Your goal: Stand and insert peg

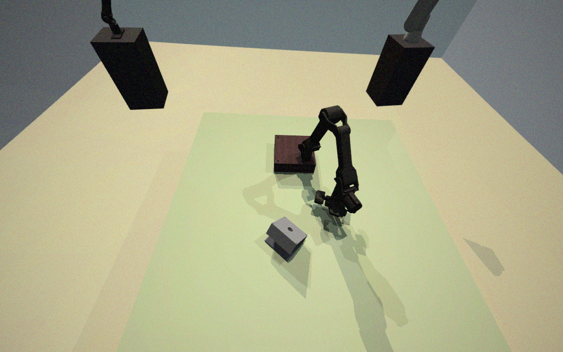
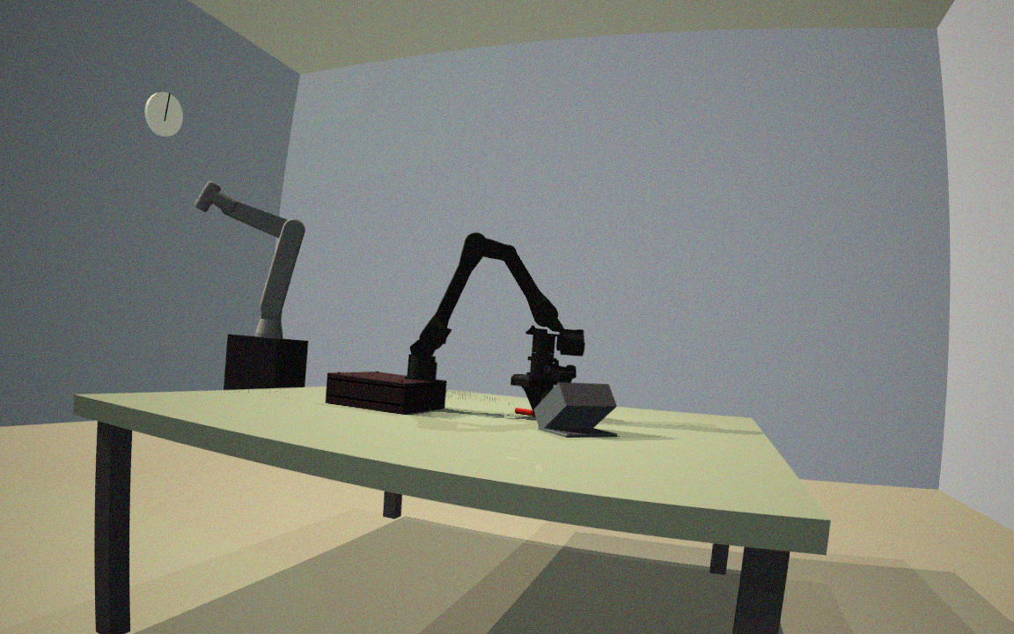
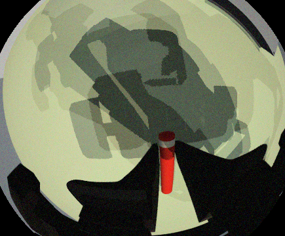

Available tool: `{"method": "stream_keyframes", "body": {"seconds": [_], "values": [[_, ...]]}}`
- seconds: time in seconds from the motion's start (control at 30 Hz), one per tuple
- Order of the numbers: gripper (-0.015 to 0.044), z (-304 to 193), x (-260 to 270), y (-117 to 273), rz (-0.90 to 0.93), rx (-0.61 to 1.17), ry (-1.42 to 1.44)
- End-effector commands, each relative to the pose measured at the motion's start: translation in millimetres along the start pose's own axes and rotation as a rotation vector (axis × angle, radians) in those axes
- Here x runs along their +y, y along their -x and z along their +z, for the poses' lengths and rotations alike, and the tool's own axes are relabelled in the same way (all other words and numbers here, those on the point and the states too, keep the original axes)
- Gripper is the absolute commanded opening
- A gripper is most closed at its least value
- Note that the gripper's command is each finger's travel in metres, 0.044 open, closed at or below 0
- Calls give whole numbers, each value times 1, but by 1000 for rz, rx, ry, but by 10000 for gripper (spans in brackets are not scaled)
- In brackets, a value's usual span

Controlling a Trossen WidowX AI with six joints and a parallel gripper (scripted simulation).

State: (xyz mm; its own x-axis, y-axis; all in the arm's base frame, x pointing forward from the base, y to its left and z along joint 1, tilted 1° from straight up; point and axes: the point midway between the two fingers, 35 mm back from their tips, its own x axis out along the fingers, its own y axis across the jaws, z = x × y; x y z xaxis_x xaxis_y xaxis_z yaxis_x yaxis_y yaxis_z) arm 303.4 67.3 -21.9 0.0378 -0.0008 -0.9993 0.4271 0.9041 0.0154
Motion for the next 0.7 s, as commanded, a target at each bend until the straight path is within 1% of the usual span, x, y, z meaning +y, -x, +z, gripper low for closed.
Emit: {"method": "stream_keyframes", "body": {"seconds": [0.0, 0.3, 0.67], "values": [[50, 1, -1, 0, -3, -4, -4], [50, 0, 0, 0, -2, -11, -2], [50, -5, 0, 7, 0, -111, 0]]}}
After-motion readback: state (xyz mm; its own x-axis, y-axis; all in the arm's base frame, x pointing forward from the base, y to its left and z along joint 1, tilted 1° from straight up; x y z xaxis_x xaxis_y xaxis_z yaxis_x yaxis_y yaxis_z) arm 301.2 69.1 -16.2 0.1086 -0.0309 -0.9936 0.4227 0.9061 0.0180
